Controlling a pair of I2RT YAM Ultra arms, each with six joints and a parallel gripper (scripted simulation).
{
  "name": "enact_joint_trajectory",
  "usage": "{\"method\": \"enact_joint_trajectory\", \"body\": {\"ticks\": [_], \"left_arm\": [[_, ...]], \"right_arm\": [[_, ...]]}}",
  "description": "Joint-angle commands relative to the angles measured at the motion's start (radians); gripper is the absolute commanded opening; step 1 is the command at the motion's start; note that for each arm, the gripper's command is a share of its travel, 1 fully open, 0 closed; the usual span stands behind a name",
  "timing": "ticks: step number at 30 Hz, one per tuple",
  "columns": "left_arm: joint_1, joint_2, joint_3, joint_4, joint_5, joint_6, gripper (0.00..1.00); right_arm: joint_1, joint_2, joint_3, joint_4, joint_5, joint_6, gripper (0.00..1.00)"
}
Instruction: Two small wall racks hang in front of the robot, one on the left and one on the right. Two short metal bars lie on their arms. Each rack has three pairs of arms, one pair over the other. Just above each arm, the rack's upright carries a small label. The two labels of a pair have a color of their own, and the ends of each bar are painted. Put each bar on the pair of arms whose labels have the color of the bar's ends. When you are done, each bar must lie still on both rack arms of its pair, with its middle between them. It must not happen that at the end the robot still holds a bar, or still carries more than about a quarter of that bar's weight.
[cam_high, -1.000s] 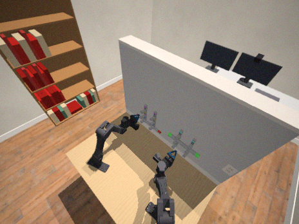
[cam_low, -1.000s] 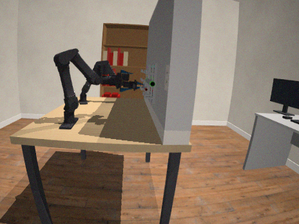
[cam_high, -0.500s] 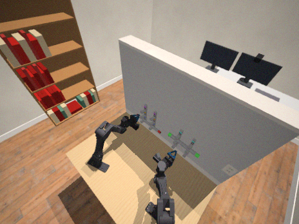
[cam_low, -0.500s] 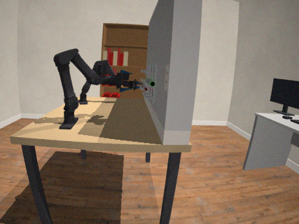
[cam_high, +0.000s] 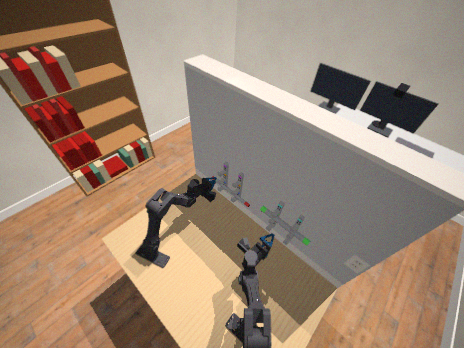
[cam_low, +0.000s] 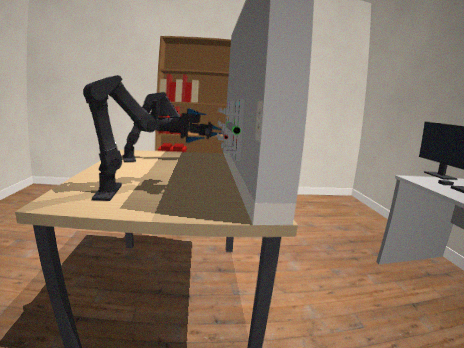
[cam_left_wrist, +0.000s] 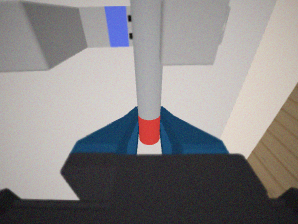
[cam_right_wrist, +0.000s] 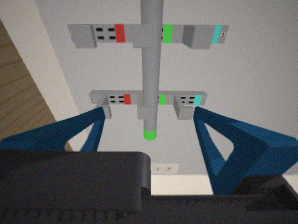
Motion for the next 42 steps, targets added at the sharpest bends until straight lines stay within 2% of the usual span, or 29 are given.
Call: {"method": "enact_joint_trajectory", "body": {"ticks": [1, 42], "left_arm": [[-0.003, -0.045, 0.028, -0.002, -0.003, -0.015, 0.0], [0.003, -0.098, 0.048, -0.075, 0.004, -0.015, 0.0]], "right_arm": [[0.009, -0.028, -0.003, -0.01, 0.006, 0.004, 1.0], [0.009, -0.028, -0.003, -0.01, 0.006, 0.004, 1.0]]}}
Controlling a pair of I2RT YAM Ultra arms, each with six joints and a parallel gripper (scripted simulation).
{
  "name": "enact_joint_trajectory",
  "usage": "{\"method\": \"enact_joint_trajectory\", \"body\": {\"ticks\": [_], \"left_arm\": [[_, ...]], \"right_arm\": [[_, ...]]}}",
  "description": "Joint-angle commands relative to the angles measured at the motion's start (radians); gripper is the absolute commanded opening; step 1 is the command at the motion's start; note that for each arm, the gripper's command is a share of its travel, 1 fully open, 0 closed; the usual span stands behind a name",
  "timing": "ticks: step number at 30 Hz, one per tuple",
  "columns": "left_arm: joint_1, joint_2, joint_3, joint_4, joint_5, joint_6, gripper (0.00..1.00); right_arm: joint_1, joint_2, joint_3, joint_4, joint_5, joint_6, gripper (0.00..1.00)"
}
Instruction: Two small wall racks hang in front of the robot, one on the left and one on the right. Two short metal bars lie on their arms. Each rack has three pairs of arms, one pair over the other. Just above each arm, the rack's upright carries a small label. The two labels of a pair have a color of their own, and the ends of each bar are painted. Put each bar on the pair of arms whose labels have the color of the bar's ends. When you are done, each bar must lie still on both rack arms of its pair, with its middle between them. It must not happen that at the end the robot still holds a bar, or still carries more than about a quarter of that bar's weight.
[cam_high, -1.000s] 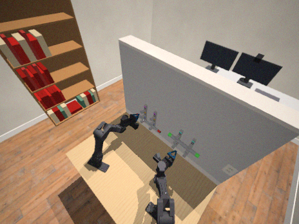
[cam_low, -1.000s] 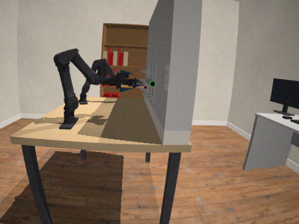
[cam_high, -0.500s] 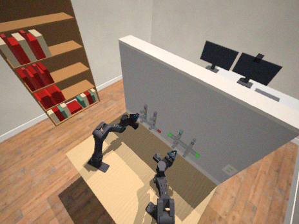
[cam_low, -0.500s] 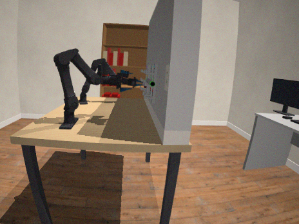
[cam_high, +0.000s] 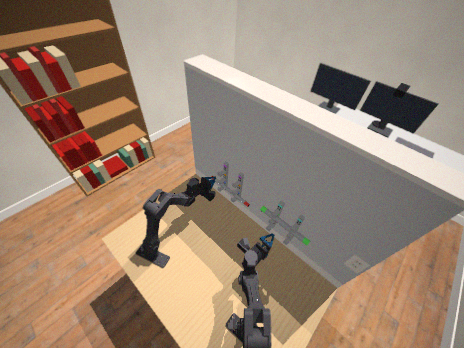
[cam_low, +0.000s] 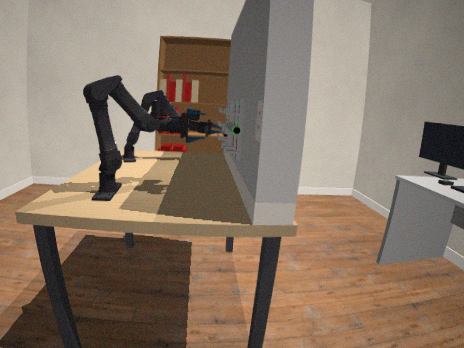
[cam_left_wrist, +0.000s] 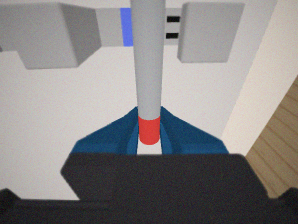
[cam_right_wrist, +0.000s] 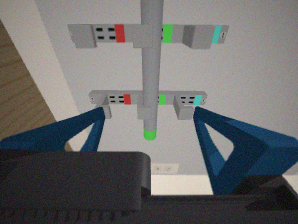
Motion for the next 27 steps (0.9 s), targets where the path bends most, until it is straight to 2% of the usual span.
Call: {"method": "enact_joint_trajectory", "body": {"ticks": [1, 27], "left_arm": [[0.003, -0.041, 0.048, 0.011, 0.004, -0.015, 0.0], [0.008, -0.038, 0.058, 0.0, 0.009, -0.014, 0.0]], "right_arm": [[0.009, -0.028, -0.003, -0.01, 0.006, 0.004, 1.0], [0.009, -0.028, -0.003, -0.01, 0.006, 0.004, 1.0]]}}
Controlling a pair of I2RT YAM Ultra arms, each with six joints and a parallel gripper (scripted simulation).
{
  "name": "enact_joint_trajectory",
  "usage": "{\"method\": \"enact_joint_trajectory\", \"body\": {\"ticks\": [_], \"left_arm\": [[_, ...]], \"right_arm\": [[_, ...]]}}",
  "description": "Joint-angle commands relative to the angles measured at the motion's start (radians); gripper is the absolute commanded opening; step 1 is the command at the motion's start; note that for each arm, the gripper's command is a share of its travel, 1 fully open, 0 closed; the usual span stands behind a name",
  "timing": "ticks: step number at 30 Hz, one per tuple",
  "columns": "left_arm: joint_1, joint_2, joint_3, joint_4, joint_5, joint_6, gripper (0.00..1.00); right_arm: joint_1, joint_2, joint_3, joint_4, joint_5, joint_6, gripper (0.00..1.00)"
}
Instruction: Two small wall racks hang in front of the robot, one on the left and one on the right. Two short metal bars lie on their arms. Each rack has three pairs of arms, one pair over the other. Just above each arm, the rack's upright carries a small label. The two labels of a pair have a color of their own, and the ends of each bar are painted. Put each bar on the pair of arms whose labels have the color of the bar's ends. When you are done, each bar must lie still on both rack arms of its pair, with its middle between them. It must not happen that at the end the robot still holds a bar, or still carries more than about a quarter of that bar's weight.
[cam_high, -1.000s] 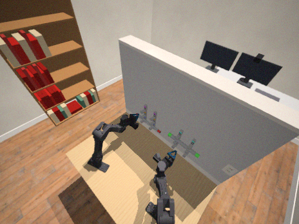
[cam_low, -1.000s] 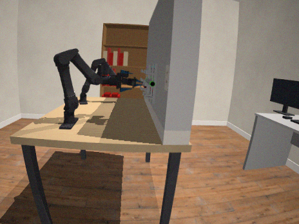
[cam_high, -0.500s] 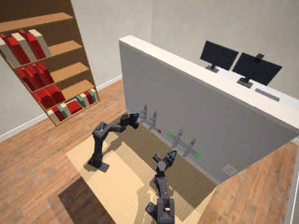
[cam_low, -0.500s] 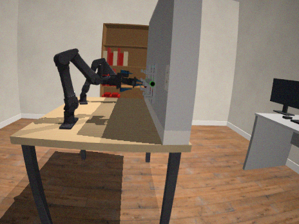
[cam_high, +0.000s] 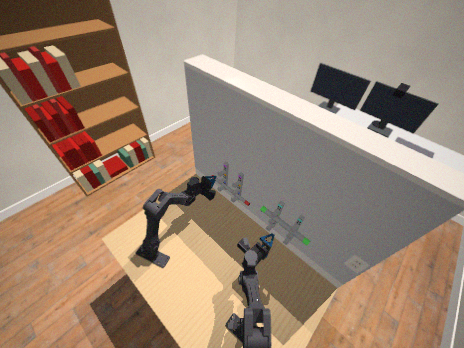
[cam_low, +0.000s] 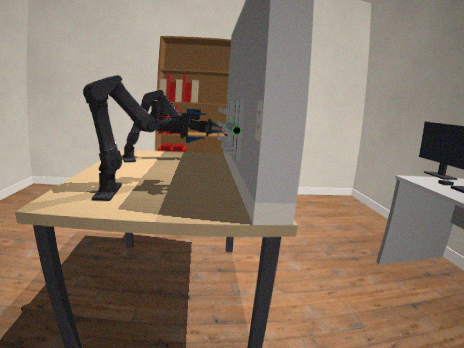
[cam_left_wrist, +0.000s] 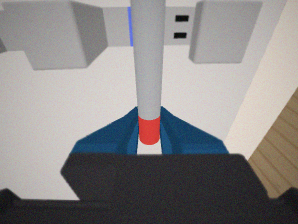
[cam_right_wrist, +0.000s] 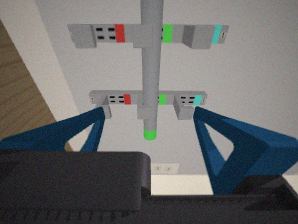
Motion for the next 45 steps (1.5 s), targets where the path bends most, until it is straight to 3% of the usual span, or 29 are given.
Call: {"method": "enact_joint_trajectory", "body": {"ticks": [1, 45], "left_arm": [[0.008, -0.038, 0.035, 0.019, 0.009, -0.015, 0.0], [0.01, -0.037, 0.002, 0.052, 0.011, -0.015, 0.0]], "right_arm": [[0.009, -0.028, -0.003, -0.01, 0.006, 0.004, 1.0], [0.009, -0.028, -0.003, -0.01, 0.006, 0.004, 1.0]]}}
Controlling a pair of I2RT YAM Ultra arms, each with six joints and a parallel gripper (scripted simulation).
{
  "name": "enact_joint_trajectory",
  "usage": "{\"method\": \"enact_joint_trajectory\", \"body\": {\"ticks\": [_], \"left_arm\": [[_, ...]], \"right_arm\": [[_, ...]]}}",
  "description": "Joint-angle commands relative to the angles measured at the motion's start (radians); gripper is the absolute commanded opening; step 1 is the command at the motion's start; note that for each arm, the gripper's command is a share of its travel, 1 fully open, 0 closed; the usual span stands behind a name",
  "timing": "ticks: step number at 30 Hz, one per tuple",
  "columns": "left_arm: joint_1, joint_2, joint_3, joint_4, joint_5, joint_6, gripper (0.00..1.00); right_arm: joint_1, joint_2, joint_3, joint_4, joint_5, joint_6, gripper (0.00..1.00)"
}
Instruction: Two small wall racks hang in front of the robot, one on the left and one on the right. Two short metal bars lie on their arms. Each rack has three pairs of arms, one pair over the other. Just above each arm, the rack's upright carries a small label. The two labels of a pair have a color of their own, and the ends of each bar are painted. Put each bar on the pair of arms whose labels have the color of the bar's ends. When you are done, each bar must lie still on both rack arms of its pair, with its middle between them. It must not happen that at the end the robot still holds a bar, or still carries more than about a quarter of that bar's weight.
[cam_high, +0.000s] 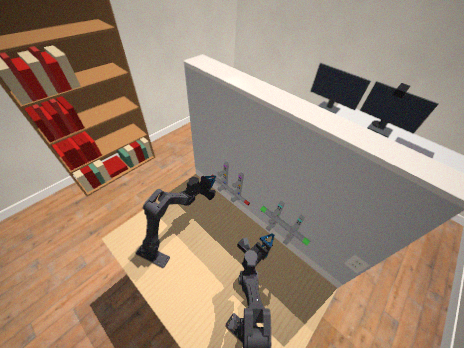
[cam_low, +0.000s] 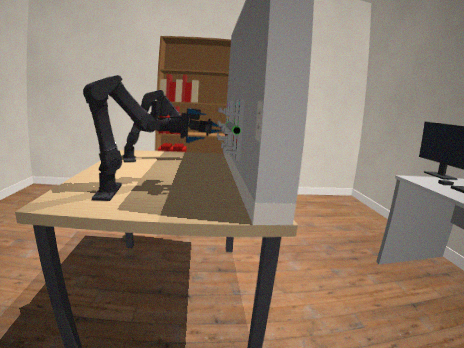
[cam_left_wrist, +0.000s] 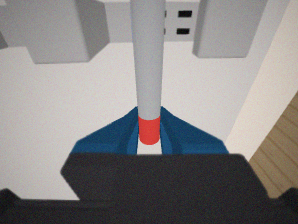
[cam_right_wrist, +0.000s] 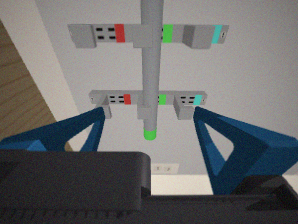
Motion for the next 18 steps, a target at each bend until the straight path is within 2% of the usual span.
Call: {"method": "enact_joint_trajectory", "body": {"ticks": [1, 18], "left_arm": [[0.005, -0.039, -0.002, 0.047, 0.008, -0.015, 0.0], [0.006, -0.077, -0.076, 0.083, 0.009, -0.015, 0.0]], "right_arm": [[0.009, -0.028, -0.003, -0.01, 0.006, 0.004, 1.0], [0.009, -0.028, -0.003, -0.01, 0.006, 0.004, 1.0]]}}
